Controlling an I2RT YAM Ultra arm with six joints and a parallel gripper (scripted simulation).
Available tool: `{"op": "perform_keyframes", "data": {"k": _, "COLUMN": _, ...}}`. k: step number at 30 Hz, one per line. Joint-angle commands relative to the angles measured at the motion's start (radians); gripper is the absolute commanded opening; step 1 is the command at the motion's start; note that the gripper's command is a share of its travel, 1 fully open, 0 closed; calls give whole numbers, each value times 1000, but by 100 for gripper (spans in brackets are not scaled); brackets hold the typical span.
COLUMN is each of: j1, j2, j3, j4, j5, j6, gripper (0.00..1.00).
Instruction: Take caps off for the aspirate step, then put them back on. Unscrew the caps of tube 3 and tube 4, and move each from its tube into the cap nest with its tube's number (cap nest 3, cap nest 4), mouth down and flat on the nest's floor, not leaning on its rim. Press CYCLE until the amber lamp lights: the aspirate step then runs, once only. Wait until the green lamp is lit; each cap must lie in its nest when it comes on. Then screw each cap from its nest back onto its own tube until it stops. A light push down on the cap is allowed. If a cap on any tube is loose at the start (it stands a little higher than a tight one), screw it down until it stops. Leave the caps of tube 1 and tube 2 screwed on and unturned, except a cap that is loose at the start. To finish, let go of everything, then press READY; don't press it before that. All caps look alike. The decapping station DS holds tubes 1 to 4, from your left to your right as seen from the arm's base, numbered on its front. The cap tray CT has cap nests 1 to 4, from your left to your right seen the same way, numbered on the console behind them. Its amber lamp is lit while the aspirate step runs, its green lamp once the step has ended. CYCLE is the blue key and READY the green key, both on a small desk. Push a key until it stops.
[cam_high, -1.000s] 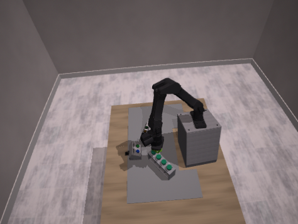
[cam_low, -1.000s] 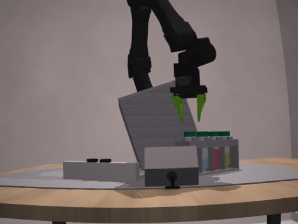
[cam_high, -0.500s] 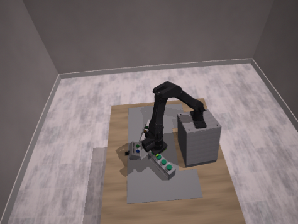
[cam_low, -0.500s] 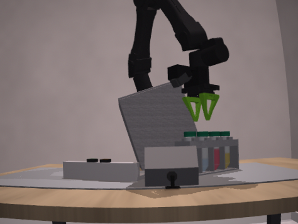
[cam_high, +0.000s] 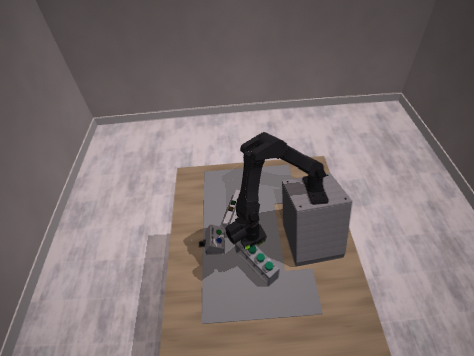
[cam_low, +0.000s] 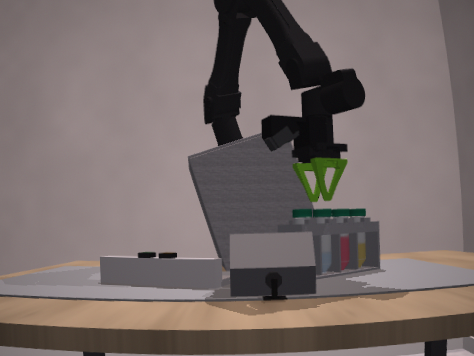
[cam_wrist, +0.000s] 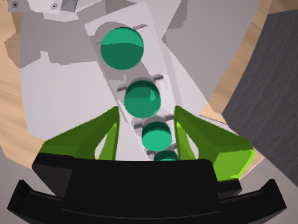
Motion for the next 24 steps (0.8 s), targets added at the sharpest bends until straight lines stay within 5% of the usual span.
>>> {"op": "perform_keyframes", "data": {"k": 1, "j1": -1, "j2": 12, "j3": 6, "j4": 34, "j5": 4, "j6": 0, "gripper": 49}}
{"op": "perform_keyframes", "data": {"k": 24, "j1": -15, "j2": 59, "j3": 10, "j4": 80, "j5": 6, "j6": -14, "gripper": 49}}
